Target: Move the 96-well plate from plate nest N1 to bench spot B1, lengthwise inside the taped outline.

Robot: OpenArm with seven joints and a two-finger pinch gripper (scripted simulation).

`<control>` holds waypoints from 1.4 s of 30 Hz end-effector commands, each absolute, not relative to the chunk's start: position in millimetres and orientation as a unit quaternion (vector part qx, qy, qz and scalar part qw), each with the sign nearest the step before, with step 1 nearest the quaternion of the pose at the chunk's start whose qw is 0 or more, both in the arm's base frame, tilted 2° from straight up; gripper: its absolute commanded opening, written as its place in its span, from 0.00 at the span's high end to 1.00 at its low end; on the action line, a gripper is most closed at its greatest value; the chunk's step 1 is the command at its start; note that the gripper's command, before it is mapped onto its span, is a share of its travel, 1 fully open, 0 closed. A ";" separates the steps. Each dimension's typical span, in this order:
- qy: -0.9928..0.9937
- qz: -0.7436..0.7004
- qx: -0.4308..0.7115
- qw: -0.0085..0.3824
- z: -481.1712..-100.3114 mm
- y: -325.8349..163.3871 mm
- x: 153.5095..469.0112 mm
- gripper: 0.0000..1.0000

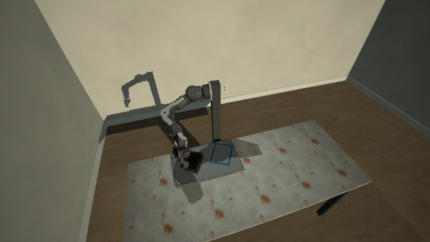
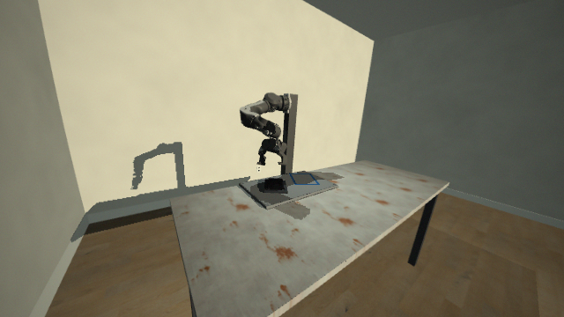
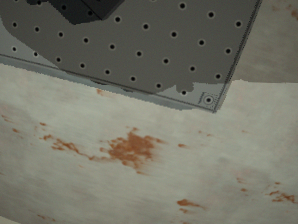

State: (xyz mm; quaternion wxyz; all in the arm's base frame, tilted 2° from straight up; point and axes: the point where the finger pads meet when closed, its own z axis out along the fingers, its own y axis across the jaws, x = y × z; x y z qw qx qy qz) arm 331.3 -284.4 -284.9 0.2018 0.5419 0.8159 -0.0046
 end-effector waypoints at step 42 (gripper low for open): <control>0.970 -0.012 0.241 0.015 -344.1 -203.6 239.9 0.23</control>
